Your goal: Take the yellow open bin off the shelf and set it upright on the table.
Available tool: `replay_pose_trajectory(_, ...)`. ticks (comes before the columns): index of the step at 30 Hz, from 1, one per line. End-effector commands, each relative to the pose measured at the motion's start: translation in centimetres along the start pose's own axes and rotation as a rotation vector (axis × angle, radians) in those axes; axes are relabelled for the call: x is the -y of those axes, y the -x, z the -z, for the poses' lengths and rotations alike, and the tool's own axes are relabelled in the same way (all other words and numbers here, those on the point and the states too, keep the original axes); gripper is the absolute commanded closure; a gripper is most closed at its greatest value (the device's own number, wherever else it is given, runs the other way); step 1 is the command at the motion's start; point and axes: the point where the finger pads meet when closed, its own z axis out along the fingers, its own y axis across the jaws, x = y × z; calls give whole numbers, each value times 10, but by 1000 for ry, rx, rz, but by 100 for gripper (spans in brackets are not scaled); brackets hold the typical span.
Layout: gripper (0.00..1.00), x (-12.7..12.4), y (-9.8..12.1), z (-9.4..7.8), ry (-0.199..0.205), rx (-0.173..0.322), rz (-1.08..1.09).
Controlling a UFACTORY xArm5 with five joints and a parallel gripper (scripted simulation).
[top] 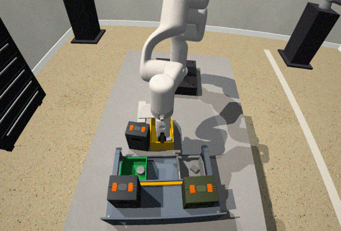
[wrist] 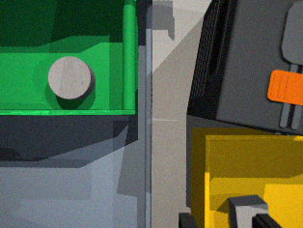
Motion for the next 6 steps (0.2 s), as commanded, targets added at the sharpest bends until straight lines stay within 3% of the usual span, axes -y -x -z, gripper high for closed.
replay_pose_trajectory(1,66,1,0,1,-3,-5,0)
replay_pose_trajectory(6,66,1,0,1,-3,-5,0)
